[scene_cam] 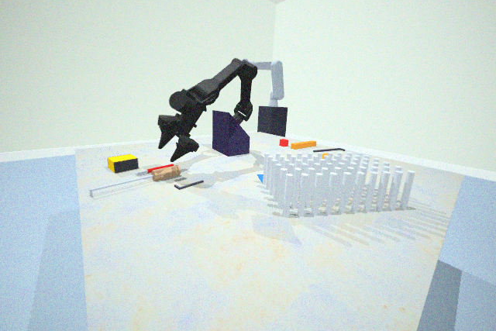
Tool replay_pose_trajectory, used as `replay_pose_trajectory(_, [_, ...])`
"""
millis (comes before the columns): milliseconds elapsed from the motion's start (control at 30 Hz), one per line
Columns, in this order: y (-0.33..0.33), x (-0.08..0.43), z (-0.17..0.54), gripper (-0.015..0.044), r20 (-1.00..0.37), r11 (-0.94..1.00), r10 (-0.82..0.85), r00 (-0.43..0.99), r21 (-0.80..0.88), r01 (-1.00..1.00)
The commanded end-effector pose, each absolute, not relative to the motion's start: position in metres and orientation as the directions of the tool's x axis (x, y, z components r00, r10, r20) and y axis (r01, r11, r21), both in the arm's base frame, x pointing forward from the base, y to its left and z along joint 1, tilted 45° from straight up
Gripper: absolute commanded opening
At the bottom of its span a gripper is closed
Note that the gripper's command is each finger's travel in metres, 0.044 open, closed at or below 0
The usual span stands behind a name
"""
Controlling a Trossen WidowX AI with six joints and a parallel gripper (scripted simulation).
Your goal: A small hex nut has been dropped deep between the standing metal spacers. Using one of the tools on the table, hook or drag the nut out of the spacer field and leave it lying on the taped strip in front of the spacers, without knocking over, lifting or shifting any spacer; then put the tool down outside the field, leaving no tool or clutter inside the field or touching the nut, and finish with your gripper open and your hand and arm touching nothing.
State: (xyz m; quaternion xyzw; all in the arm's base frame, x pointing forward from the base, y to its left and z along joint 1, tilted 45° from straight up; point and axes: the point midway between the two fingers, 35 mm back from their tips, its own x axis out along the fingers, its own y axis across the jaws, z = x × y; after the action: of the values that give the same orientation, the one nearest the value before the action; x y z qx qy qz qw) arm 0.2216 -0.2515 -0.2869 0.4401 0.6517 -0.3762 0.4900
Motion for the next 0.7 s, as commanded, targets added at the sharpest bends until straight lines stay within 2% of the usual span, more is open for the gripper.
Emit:
replay_pose_trajectory(0, [-0.2527,0.2232,-0.2872,0.044,-0.972,0.322,0.199,-0.122,-0.053,0.945])
replay_pose_trajectory(267, [-0.2514,0.2209,-0.286,0.044,-0.972,0.322,0.199,-0.123,-0.053,0.945])
replay_pose_trajectory(467, [-0.2514,0.2209,-0.286,0.0282,-0.972,0.322,0.199,-0.123,-0.053,0.945])
replay_pose_trajectory(667, [-0.2514,0.2209,-0.286,0.028,-0.972,0.322,0.199,-0.123,-0.053,0.945])
